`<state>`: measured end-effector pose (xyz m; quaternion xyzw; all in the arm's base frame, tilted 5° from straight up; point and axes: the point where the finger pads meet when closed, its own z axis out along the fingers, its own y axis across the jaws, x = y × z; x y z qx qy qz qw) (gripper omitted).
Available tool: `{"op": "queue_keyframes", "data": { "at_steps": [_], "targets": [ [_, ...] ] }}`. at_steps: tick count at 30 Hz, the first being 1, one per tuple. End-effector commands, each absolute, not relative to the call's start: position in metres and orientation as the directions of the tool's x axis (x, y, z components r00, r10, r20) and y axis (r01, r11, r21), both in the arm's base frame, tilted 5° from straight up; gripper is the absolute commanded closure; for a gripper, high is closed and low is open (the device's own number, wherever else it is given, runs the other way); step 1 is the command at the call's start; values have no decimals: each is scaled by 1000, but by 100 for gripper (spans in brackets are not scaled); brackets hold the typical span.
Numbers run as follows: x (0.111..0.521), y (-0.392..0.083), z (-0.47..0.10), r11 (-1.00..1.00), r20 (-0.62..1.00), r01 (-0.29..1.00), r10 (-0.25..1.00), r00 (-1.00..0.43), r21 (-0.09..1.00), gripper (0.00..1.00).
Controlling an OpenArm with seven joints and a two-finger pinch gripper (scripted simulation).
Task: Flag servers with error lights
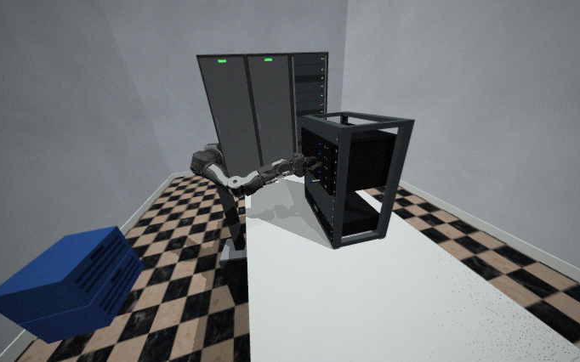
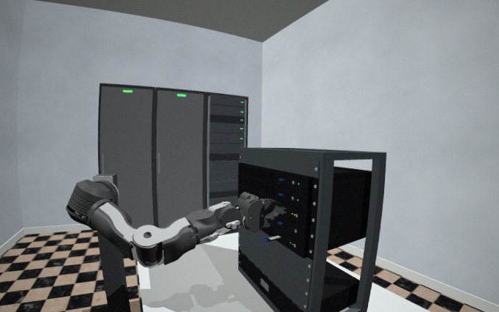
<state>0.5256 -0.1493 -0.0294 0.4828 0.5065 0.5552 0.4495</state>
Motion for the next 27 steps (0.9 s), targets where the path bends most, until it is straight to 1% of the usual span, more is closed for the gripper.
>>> {"op": "queue_keyframes", "data": {
  "at_steps": [1,5,17,27],
  "targets": [
    [524,-148,-28,-83,81,-14,988,-134,996,100],
    [516,-149,-28,-83,80,-15,988,-134,996,100],
    [513,-149,-28,-83,81,-14,988,-134,996,100],
    [501,-150,-28,-83,80,-15,988,-134,996,100]
  ]
}}
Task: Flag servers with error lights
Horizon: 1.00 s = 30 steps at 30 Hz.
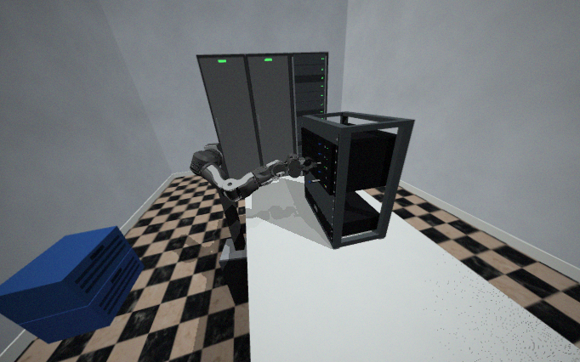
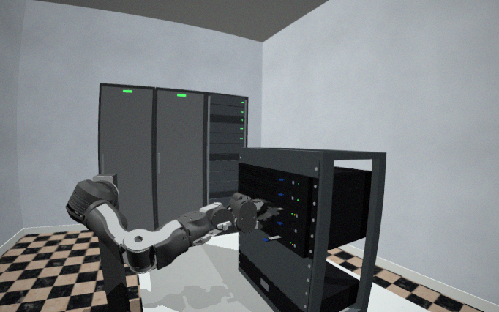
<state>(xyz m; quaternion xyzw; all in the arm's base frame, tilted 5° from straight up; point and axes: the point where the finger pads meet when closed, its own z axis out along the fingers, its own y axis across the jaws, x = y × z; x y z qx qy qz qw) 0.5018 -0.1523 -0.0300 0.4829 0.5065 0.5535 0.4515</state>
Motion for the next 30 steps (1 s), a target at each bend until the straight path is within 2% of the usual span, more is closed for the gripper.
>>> {"op": "queue_keyframes", "data": {
  "at_steps": [1,30],
  "targets": [
    [501,-150,-28,-83,81,-14,988,-133,996,100],
    [480,-151,-28,-83,80,-15,988,-134,996,100]
  ]
}}
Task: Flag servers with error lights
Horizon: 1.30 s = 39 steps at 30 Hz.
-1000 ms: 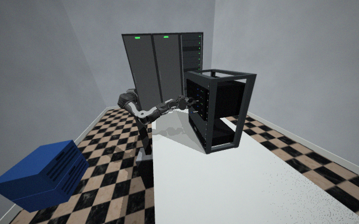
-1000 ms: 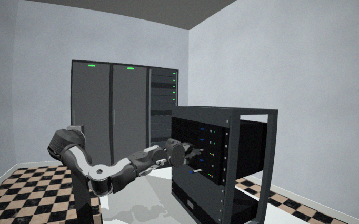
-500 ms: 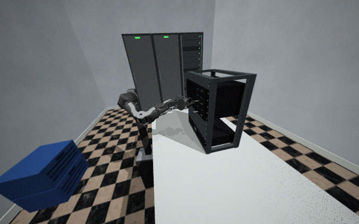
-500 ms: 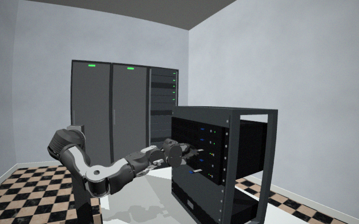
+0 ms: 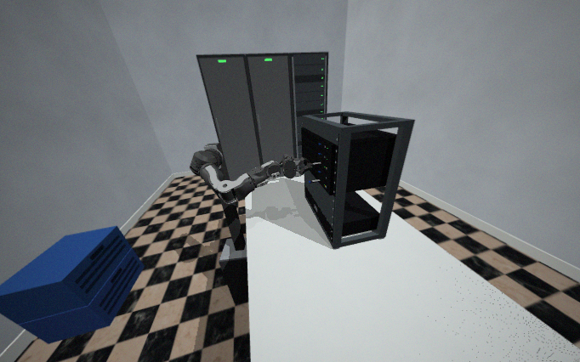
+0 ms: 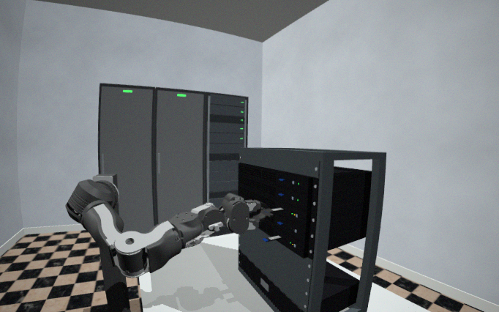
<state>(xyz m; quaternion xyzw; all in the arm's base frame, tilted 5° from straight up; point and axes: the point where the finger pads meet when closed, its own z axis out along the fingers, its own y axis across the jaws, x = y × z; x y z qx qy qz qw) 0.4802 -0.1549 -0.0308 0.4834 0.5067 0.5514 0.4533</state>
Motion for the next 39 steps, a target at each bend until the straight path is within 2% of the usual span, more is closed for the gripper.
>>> {"op": "queue_keyframes", "data": {
  "at_steps": [1,27,28,39],
  "targets": [
    [480,-151,-28,-83,80,-15,988,-134,996,100],
    [473,-151,-28,-83,80,-15,988,-133,996,100],
    [473,-151,-28,-83,80,-15,988,-133,996,90],
    [473,-152,-29,-83,81,-13,988,-132,996,90]
  ]
}}
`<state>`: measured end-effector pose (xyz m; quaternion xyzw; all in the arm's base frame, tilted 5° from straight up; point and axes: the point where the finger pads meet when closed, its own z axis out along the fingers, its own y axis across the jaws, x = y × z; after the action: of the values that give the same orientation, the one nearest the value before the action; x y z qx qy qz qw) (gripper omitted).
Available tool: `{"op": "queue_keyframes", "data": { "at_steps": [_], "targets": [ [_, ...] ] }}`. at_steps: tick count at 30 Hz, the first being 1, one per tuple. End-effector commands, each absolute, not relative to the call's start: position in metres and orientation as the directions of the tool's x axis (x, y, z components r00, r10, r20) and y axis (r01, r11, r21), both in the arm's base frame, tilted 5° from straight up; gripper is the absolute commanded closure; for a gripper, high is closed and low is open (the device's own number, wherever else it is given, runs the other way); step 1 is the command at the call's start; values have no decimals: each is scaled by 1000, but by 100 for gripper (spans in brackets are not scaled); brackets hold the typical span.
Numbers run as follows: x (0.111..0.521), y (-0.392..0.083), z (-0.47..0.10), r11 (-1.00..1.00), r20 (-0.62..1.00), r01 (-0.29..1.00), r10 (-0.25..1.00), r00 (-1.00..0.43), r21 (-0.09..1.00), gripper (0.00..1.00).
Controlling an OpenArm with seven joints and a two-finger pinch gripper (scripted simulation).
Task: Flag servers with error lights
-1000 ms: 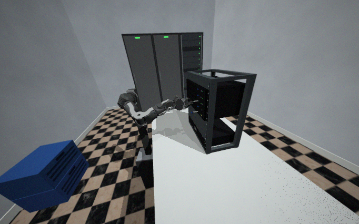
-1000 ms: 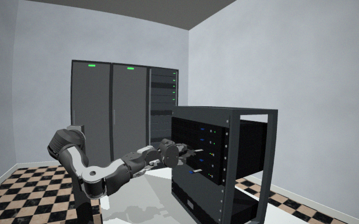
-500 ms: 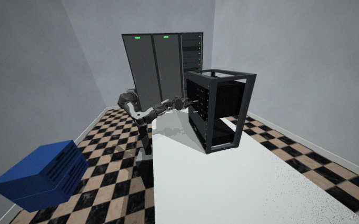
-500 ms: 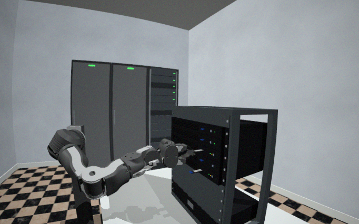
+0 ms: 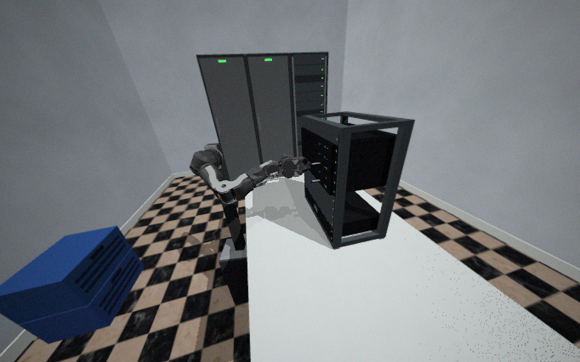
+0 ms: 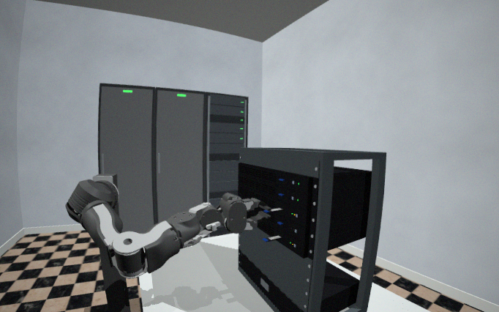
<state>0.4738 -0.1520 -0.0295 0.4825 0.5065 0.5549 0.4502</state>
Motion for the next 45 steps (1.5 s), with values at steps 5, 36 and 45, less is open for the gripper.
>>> {"op": "queue_keyframes", "data": {
  "at_steps": [5,36,45],
  "targets": [
    [473,-152,-29,-83,81,-13,988,-132,996,90],
    [425,-163,-33,-83,81,-12,988,-129,996,100],
    [430,-196,-80,-83,81,-12,988,-129,996,100]
  ]
}}
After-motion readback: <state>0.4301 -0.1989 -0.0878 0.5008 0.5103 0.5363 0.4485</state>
